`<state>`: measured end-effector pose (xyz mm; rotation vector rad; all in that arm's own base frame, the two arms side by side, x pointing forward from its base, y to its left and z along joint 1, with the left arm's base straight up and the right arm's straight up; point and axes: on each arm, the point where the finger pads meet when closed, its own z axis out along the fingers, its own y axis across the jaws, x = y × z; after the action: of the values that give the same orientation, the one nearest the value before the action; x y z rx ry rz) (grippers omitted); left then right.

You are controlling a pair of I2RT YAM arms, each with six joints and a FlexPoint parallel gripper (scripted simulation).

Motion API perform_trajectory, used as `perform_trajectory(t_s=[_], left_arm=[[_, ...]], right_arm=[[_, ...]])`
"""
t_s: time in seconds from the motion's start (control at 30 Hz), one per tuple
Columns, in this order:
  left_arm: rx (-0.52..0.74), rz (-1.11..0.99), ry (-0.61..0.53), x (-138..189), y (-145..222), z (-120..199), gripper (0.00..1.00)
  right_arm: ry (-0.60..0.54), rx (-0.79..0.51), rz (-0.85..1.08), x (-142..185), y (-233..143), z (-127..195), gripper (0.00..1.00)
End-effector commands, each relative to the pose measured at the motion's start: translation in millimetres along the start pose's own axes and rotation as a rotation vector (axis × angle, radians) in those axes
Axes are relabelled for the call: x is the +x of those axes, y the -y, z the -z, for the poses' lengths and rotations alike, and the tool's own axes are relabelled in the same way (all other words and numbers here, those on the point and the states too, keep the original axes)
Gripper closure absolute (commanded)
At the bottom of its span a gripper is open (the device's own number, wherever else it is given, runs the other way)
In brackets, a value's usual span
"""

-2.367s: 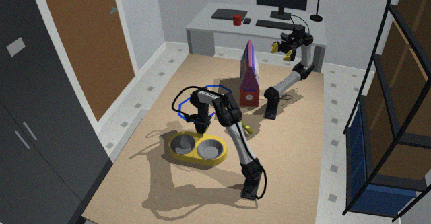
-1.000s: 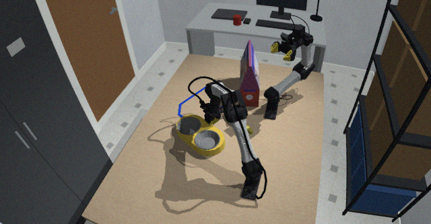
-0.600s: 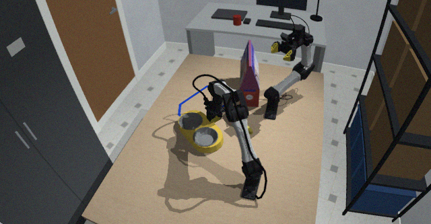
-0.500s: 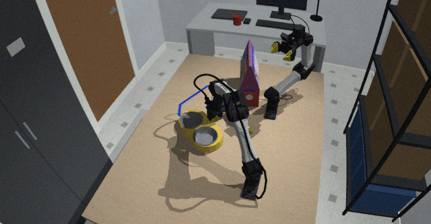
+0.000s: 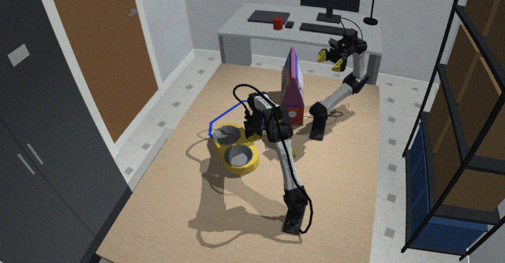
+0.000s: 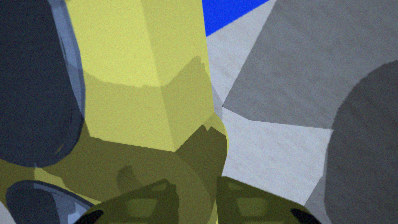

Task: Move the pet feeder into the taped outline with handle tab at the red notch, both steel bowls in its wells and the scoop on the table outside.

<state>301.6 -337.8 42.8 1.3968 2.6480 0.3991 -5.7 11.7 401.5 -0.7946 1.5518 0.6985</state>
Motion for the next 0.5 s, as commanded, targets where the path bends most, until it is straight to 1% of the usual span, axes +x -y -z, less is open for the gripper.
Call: perform_trajectory(t_s=[0.0,0.47], left_arm=[[-0.025,-0.099,0.058,-19.8,7.4,-1.5,0.94],[-0.027,-0.248,0.103,-33.2,16.9,1.7,0.94]], right_arm=[[-0.003,0.000,0.001,-2.4,0.2,-2.7,0.12],[-0.003,0.000,0.001,-2.4,0.2,-2.7,0.12]])
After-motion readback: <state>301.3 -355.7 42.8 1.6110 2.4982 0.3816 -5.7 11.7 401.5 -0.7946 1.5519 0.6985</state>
